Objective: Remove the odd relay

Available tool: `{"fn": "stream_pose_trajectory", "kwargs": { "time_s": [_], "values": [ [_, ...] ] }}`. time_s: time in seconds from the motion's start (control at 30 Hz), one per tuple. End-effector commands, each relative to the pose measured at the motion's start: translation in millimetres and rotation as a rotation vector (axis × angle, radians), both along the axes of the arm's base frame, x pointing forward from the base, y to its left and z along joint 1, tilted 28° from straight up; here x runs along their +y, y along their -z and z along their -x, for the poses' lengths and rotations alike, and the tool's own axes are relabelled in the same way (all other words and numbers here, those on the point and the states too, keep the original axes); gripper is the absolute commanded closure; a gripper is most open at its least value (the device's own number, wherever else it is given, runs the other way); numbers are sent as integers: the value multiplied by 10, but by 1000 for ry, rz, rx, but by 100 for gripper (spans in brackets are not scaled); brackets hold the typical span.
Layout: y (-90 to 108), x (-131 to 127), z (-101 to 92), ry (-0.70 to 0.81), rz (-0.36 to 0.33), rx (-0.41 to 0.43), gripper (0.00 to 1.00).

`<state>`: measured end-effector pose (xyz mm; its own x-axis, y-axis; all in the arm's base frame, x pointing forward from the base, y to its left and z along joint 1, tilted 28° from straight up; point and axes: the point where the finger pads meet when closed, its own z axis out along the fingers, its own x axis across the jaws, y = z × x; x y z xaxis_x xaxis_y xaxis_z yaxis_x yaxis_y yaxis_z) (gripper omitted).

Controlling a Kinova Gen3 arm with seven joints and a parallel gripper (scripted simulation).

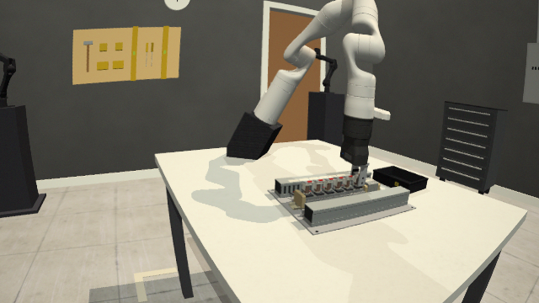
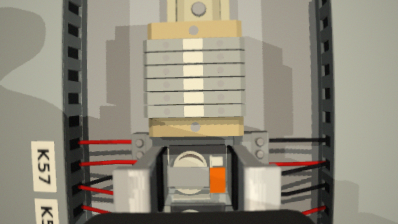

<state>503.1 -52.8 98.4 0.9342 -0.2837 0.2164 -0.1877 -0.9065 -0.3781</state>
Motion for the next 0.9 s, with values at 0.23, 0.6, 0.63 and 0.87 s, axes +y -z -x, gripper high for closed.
{"fn": "stream_pose_trajectory", "kwargs": {
  "time_s": [0.23,0.6,0.63,0.87],
  "values": [
    [-7,-4,5,10,5,-23,100],
    [-7,-3,7,13,7,-32,100],
    [-6,-2,8,15,7,-35,100],
    [-6,-2,13,20,10,-48,100]
  ]
}}
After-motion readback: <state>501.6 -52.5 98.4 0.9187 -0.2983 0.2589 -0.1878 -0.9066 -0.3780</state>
